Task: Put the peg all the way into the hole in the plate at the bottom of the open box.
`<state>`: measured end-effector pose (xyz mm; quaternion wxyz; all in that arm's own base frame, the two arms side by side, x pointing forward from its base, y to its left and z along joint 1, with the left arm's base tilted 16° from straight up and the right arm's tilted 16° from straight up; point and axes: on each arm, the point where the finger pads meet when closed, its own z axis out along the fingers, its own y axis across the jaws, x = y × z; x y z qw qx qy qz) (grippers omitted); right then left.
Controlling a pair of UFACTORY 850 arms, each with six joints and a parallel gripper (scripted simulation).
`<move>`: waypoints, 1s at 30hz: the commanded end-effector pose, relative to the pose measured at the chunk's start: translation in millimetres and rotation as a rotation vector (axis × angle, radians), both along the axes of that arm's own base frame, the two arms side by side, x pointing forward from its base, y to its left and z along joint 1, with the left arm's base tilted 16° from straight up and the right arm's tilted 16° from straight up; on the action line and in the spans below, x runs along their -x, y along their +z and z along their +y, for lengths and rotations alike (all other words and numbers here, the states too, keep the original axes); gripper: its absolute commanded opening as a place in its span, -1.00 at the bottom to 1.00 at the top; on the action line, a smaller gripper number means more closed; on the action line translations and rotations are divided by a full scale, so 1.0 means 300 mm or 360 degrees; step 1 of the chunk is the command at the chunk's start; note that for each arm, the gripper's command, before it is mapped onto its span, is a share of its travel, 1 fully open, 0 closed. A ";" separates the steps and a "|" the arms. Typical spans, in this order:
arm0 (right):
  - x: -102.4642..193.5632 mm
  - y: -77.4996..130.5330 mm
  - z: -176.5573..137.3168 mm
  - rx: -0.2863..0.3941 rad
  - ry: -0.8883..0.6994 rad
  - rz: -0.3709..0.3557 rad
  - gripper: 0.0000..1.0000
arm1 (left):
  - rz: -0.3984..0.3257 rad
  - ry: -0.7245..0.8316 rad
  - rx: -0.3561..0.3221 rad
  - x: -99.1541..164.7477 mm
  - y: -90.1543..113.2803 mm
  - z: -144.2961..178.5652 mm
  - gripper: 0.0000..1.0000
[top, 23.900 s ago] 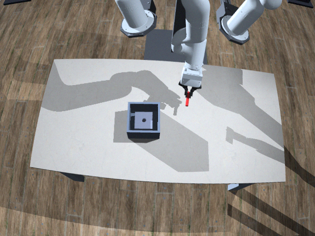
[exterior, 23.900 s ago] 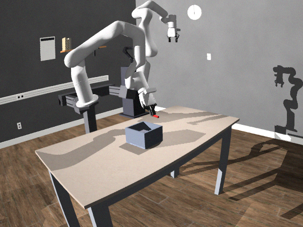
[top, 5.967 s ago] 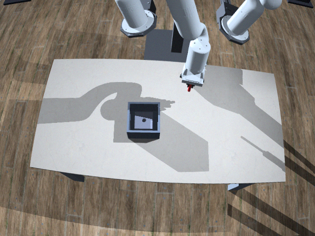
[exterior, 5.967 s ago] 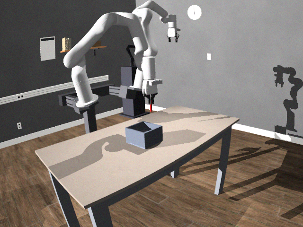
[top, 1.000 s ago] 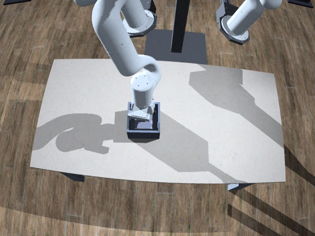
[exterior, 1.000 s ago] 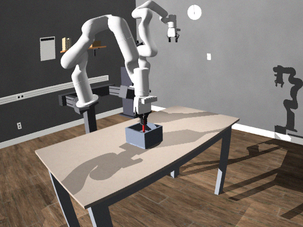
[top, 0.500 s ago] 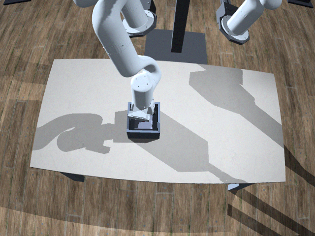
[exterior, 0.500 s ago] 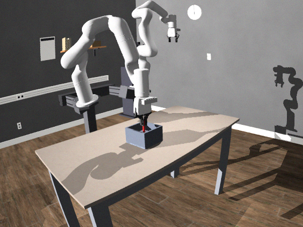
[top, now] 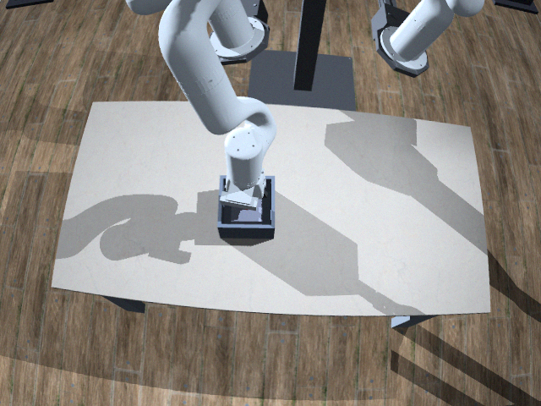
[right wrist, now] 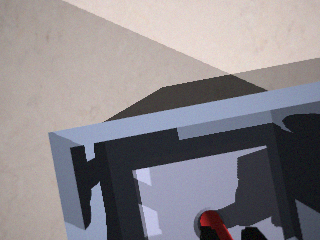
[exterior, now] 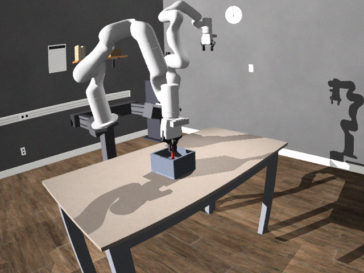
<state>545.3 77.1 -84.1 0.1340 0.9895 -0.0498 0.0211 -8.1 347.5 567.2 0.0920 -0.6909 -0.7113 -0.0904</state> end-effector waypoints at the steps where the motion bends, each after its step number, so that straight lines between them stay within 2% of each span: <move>1: -0.005 -0.005 0.006 -0.0015 -0.0012 -0.0011 -1.00 | 0.0003 -0.0009 -0.0018 0.000 0.005 0.008 1.00; 30: -0.006 -0.020 0.002 -0.0015 -0.0012 -0.0011 -1.00 | 0.0003 -0.0009 -0.0018 0.000 0.005 0.008 1.00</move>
